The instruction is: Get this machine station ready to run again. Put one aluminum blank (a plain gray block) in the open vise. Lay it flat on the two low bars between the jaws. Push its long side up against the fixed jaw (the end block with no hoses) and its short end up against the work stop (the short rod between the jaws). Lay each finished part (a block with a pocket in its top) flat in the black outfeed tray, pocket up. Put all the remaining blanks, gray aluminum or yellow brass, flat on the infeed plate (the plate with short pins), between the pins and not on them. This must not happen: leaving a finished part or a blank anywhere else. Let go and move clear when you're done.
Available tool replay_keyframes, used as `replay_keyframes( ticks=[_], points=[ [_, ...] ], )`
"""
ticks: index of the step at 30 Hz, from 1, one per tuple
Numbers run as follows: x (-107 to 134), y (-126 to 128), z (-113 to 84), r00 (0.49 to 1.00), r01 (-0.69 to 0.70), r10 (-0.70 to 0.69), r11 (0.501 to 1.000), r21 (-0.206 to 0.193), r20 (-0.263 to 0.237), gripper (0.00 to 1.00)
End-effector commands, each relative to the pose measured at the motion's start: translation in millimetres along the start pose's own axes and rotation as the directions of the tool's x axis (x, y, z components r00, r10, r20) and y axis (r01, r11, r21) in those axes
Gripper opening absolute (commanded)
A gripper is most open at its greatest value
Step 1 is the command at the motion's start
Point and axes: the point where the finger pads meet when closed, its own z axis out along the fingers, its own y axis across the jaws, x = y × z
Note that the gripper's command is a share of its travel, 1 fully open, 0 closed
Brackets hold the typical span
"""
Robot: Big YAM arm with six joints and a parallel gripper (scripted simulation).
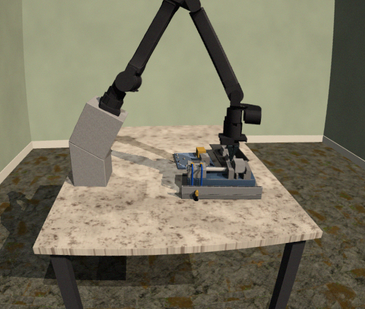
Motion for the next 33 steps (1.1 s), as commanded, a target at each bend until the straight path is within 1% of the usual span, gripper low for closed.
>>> replay_keyframes(
  ticks=[1,11,24,33],
  points=[
    [0.8,-20.7,-8.4,1.0,-0.008,0.008,0.999,0.032,-0.007,0.0],
    [0.9,-20.7,-8.3,1.0,-0.008,0.008,0.999,0.032,-0.006,0.0],
    [1.7,-17.0,-4.0,1.0,-0.01,0.01,1.0,0.017,-0.005,0.0],
    [1.7,-15.2,-2.7,1.0,-0.01,0.01,1.0,0.014,-0.005,0.0]
  ],
)
